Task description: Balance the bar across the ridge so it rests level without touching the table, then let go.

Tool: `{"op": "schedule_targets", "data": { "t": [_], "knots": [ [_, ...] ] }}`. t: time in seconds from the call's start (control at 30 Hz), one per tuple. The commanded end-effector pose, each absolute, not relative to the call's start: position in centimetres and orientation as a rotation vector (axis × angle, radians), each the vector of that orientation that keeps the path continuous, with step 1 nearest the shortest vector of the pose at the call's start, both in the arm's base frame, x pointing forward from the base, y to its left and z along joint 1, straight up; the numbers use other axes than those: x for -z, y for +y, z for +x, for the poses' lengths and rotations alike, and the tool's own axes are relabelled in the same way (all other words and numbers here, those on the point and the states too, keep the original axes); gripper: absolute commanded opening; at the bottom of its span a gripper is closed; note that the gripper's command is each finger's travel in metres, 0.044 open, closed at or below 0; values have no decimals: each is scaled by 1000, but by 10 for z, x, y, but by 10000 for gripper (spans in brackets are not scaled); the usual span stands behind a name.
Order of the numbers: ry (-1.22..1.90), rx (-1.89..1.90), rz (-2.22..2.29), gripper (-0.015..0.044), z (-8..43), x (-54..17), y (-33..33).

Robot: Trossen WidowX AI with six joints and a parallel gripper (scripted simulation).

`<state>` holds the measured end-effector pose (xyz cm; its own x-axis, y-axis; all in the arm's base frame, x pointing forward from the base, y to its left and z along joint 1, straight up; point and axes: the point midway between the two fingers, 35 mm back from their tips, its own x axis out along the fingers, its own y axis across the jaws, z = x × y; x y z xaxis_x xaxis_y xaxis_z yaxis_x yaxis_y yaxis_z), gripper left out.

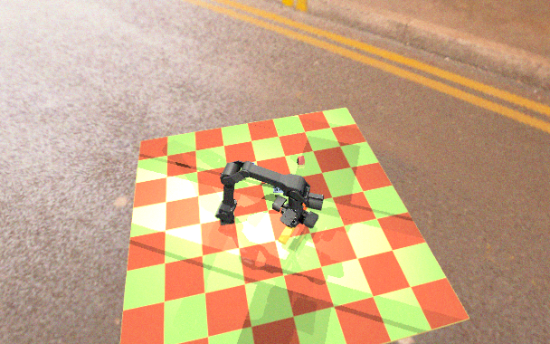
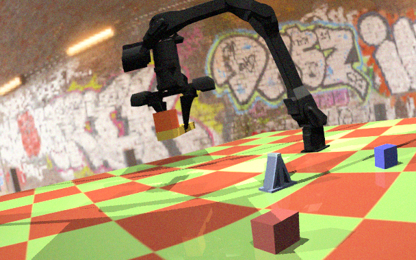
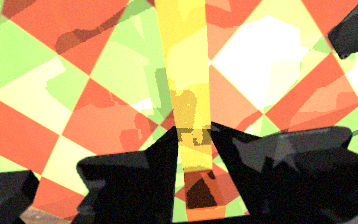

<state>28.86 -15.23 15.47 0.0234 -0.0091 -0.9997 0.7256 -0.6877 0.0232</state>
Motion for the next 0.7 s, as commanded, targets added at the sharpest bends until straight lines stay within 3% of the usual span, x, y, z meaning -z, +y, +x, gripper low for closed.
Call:
{"op": "schedule_targets", "data": {
  "t": [0.0,0.67],
  "knots": [
    [838,1617,1646,0,290,-156,-144],
    [1269,1054,1069,0,299,-156,-106]
  ]
}}
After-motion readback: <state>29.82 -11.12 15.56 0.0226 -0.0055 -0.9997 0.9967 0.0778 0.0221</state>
